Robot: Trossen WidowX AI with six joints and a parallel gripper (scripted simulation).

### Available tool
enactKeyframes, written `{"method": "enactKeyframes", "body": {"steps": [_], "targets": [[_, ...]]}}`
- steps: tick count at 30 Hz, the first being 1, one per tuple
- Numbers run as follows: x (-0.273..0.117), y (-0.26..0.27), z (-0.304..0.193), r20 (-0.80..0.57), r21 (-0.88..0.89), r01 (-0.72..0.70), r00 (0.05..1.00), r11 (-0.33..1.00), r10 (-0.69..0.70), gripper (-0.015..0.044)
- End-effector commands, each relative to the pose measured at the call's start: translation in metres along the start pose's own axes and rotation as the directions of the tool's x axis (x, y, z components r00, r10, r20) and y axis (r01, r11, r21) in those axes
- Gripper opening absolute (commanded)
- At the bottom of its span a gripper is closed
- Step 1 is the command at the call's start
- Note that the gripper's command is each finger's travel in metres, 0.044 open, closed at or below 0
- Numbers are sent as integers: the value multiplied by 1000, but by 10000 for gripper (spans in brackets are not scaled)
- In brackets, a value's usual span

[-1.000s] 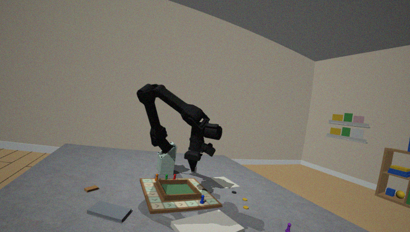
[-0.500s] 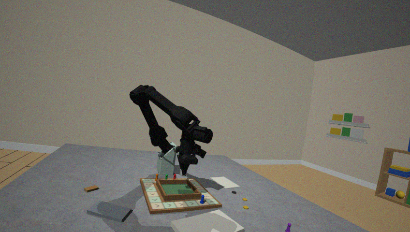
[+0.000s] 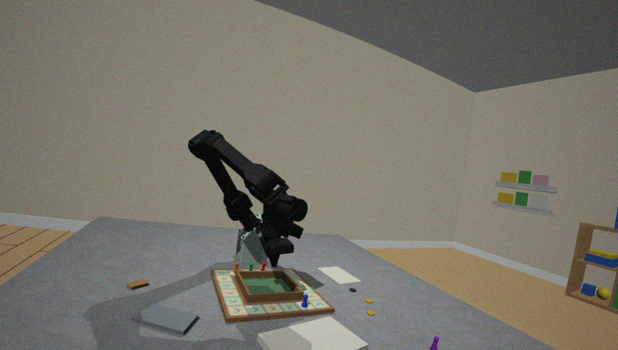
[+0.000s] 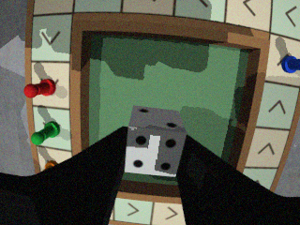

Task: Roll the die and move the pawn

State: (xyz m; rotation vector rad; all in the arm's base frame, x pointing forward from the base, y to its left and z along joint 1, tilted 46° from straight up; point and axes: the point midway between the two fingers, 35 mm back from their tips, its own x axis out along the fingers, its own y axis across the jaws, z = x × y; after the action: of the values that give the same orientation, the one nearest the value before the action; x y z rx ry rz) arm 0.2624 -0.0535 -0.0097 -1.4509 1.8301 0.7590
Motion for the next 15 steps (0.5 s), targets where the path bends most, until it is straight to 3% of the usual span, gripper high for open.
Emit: {"method": "enactKeyframes", "body": {"steps": [1, 15], "targets": [[3, 2, 0, 123, -7, -28, 992, 1000, 28, 0], [9, 7, 3, 542, -20, 8, 840, 1000, 5, 0]]}}
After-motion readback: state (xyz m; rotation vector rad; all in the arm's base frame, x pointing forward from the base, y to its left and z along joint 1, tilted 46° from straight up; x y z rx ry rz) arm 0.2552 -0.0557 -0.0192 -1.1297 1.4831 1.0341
